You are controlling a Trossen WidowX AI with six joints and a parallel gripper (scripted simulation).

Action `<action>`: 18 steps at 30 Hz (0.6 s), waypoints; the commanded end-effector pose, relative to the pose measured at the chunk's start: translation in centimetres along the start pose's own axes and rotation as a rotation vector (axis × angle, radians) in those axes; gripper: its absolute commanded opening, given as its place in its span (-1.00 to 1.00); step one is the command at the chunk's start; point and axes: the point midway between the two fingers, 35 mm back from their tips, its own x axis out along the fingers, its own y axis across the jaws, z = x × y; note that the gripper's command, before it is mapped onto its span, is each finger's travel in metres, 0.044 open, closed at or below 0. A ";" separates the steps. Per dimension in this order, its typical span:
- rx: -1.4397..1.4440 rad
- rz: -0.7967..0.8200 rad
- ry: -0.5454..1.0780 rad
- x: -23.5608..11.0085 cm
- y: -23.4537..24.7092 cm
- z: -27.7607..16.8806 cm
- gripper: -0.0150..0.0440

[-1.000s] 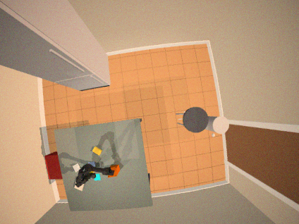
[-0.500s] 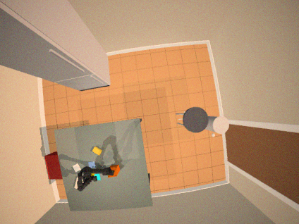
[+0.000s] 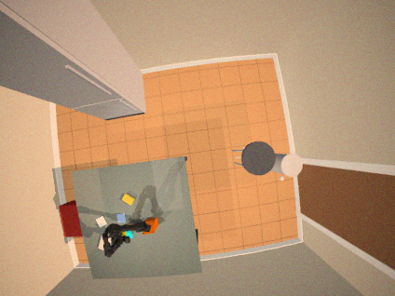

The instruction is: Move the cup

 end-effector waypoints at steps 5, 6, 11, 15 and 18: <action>0.001 -0.006 0.000 0.3 -0.6 -2.0 -0.49; 0.001 -0.006 0.000 0.3 -0.6 -2.3 -0.49; 0.001 -0.006 0.001 0.4 -1.0 -3.4 -0.49; 0.001 -0.006 0.001 0.4 -1.2 -4.0 -0.49; 0.001 -0.006 0.001 0.7 -1.2 -4.0 -0.49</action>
